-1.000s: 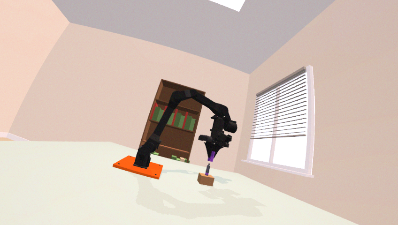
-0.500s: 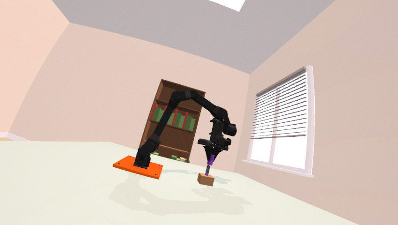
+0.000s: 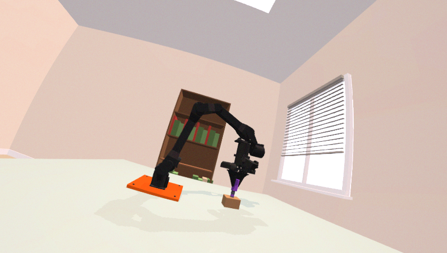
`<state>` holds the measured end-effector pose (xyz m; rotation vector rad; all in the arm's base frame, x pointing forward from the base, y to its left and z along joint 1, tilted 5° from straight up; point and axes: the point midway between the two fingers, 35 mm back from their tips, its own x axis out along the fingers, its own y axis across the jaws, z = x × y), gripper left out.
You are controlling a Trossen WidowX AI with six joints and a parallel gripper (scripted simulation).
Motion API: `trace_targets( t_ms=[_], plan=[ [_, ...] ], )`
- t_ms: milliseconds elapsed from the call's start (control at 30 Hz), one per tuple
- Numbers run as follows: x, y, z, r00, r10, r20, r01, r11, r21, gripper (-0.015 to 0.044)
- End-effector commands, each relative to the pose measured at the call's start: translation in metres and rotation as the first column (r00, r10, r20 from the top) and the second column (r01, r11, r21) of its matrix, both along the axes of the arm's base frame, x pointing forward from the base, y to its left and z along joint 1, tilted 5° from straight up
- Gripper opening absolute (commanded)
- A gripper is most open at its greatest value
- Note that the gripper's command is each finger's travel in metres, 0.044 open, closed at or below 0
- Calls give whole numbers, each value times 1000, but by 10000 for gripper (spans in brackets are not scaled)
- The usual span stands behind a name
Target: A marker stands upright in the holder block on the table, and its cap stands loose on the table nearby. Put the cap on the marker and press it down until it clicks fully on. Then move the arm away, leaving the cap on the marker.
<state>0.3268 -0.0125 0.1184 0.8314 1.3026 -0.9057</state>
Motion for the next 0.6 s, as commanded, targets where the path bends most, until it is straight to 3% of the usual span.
trace_targets(
  t_ms=[0, 567],
  plan=[
    [-1, 0, -9, 1000, 4, -7, -4, 1000, 1, 0],
    [-2, -1, -11, 1000, 4, -7, -4, 1000, 1, 0]
  ],
)
